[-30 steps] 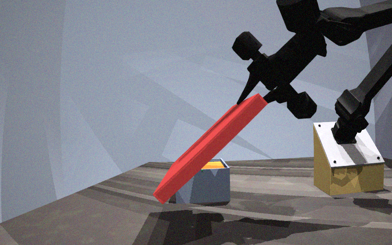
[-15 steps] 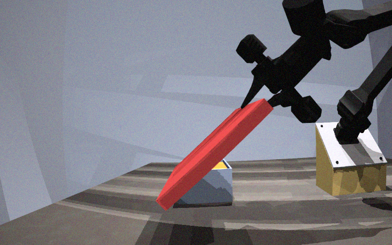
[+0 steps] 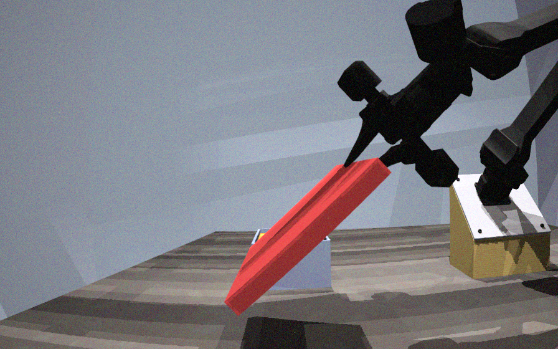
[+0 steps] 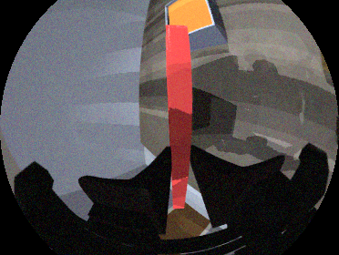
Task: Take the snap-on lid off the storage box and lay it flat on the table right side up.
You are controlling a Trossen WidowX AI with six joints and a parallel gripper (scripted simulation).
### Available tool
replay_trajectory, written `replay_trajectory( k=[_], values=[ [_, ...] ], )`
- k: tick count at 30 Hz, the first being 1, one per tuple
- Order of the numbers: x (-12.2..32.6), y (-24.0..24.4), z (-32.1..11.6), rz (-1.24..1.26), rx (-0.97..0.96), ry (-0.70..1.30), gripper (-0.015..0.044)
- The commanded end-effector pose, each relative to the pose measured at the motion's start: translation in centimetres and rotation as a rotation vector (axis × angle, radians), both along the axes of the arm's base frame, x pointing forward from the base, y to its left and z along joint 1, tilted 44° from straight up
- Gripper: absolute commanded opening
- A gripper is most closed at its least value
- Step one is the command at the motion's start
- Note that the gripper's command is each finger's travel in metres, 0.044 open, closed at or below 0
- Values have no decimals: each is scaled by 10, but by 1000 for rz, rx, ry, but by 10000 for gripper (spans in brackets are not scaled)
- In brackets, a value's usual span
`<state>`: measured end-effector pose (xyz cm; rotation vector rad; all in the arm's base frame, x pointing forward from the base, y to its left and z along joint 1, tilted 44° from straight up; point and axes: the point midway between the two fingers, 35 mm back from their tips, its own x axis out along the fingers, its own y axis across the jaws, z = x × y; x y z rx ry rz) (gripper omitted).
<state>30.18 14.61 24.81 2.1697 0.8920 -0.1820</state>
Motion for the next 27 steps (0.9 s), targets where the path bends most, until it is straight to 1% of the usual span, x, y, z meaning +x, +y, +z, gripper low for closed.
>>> replay_trajectory(
  k=[1,27],
  values=[
    [2,0,0,-14,3,-5,0],
    [2,14,-15,-14,4,-5,0]
  ],
)
